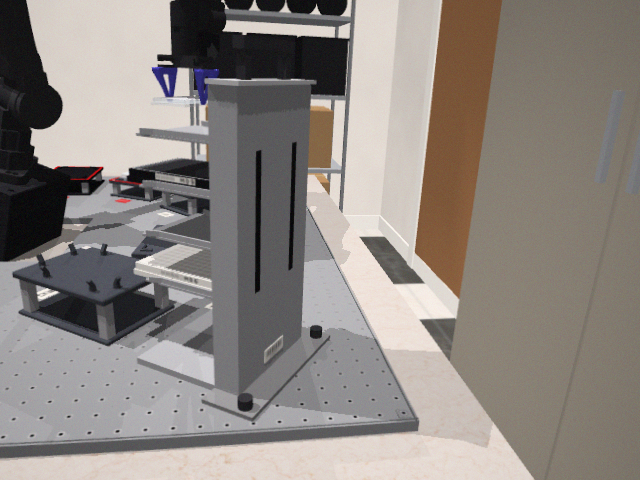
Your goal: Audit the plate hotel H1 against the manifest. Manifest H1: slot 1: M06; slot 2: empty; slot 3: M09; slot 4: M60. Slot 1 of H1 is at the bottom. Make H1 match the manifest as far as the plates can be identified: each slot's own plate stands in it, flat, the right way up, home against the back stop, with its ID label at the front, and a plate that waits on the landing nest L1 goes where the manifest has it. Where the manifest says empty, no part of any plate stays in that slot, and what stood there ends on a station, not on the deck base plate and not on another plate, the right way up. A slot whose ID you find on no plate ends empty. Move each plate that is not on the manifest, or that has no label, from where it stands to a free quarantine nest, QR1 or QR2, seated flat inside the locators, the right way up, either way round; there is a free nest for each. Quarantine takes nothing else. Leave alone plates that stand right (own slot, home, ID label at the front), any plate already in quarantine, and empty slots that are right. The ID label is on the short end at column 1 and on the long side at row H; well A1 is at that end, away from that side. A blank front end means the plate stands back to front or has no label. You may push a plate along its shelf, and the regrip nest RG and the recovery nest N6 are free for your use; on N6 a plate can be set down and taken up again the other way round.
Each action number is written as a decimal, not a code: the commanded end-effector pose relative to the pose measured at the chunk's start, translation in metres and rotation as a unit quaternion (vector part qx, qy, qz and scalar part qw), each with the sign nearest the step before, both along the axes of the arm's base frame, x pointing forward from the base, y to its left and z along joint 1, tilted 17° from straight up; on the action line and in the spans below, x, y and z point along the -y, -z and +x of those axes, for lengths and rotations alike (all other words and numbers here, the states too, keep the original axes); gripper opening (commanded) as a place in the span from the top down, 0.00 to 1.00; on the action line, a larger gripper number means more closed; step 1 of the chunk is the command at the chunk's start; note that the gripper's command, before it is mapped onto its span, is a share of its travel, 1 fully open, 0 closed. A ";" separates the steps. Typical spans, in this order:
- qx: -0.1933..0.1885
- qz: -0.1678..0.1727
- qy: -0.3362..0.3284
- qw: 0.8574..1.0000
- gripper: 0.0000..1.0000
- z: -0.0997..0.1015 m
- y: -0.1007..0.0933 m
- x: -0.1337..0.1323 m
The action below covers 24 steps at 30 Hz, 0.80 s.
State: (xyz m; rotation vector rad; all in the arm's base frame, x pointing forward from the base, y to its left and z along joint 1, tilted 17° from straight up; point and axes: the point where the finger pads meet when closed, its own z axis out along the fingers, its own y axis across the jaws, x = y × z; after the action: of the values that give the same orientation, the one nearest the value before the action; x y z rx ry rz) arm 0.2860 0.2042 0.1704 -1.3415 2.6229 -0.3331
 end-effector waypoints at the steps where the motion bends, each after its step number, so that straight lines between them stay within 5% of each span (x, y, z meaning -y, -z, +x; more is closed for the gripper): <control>1: 0.024 0.023 0.006 0.999 0.14 0.009 -0.023 -0.025; 8: 0.032 0.035 0.006 0.999 0.14 0.001 -0.028 -0.040; 24: 0.024 0.031 0.005 0.999 0.14 -0.019 -0.008 -0.086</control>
State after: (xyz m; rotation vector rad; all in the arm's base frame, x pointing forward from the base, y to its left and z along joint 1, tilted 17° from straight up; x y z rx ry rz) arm 0.2530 0.2656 0.1517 -1.3637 2.6241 -0.3375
